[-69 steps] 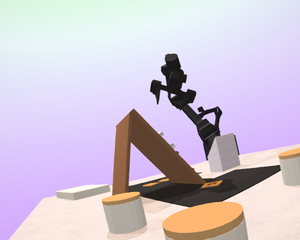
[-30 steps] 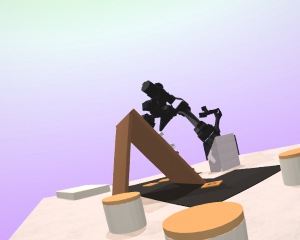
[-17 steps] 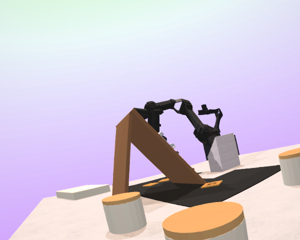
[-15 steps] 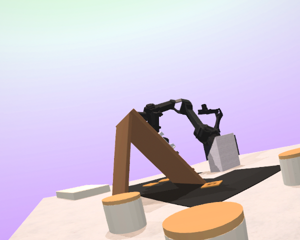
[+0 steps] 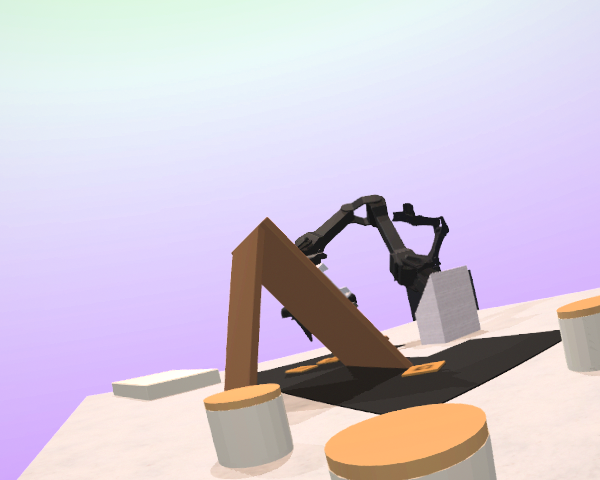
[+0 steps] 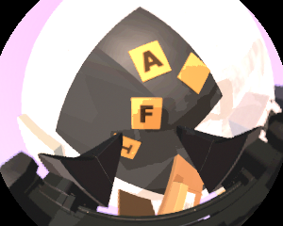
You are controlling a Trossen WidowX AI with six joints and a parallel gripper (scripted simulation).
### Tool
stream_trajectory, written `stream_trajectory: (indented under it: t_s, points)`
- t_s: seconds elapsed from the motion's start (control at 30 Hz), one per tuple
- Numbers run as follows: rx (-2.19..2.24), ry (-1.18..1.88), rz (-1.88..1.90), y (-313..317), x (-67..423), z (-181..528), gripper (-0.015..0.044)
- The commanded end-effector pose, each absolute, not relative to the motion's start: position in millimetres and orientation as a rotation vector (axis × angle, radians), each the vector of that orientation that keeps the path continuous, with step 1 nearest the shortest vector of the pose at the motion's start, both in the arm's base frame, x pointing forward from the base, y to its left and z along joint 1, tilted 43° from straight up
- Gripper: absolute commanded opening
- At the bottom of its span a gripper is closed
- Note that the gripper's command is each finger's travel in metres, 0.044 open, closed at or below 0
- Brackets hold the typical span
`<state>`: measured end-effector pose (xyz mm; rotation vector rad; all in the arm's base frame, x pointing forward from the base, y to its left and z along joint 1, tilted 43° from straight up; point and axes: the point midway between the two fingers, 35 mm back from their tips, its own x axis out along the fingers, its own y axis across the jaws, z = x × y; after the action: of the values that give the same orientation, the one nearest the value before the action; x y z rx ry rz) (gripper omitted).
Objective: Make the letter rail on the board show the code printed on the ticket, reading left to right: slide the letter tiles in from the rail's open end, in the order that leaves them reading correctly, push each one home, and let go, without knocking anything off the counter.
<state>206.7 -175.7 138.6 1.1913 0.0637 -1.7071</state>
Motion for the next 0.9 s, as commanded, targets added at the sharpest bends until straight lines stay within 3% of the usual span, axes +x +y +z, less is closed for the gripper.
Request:
stream_trajectory:
  t_s: [0.0,0.87]
  points:
    - [1.274,-0.034,-1.744,-181,201,136,0.034]
    - [1.273,-0.036,-1.744,-206,202,114,0.034]
